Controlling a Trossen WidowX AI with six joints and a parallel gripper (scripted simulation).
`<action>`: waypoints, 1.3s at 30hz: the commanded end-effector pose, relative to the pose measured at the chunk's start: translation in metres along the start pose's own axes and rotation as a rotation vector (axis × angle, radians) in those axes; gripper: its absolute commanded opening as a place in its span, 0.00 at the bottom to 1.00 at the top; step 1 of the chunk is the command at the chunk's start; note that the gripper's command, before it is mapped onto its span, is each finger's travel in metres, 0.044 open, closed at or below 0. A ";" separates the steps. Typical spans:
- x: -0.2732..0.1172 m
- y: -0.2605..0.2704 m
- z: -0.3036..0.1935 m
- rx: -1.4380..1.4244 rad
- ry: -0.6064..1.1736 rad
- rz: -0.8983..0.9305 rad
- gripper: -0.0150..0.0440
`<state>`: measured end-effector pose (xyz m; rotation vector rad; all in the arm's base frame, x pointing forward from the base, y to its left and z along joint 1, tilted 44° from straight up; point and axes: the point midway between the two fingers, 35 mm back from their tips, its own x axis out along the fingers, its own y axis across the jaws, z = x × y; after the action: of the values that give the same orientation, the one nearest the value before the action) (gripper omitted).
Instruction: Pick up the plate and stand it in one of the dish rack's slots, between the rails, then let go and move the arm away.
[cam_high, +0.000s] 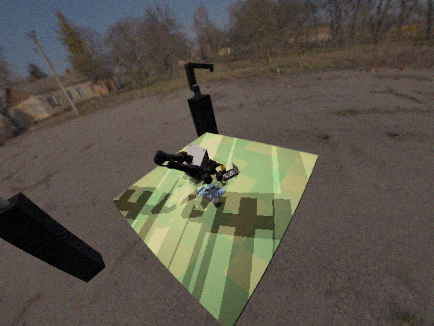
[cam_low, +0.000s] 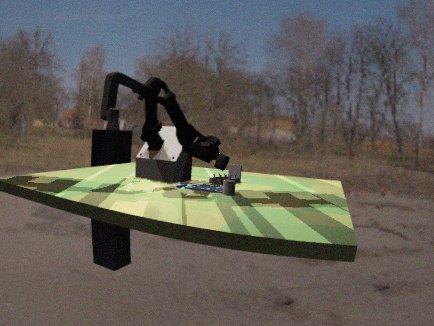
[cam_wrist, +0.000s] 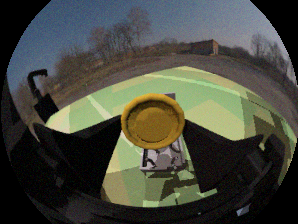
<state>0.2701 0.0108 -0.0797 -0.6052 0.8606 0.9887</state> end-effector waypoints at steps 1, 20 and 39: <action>-0.004 0.000 -0.001 -0.086 -0.052 -0.032 0.25; -0.005 -0.004 -0.009 -0.223 -0.116 -0.092 0.25; 0.022 -0.012 -0.047 -0.222 -0.108 -0.092 0.25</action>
<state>0.2718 -0.0189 -0.1181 -0.7706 0.6287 1.0270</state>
